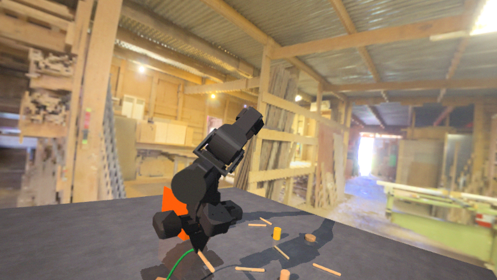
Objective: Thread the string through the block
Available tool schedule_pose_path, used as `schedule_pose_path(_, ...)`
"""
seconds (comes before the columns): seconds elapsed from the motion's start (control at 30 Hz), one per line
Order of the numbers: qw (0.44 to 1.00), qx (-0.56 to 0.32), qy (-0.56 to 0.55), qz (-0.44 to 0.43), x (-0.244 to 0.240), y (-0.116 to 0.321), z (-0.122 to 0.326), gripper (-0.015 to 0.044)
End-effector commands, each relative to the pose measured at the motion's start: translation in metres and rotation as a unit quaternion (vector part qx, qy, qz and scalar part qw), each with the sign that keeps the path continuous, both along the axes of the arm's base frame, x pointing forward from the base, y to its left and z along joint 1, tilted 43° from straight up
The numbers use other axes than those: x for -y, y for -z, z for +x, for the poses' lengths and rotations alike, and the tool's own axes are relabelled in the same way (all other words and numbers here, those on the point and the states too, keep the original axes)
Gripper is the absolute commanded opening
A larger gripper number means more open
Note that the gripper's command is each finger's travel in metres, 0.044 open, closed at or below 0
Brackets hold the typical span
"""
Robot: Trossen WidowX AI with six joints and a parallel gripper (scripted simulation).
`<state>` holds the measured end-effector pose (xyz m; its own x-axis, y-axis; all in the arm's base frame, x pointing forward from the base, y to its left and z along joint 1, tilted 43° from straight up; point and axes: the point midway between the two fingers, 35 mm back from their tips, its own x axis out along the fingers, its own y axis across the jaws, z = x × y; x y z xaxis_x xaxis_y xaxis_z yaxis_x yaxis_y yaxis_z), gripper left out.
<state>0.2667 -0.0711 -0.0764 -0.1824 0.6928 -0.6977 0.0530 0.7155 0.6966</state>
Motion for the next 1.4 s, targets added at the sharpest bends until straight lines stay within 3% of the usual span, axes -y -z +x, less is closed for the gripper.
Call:
schedule_pose_path(0.0,0.998,-0.048,0.041,-0.011,0.002,0.0,0.0,0.0)
schedule_pose_path(0.67,0.909,-0.304,0.277,-0.073,0.014,-0.002,0.004,0.0)
schedule_pose_path(1.37,0.685,-0.531,0.479,-0.139,0.027,-0.004,0.007,0.0)
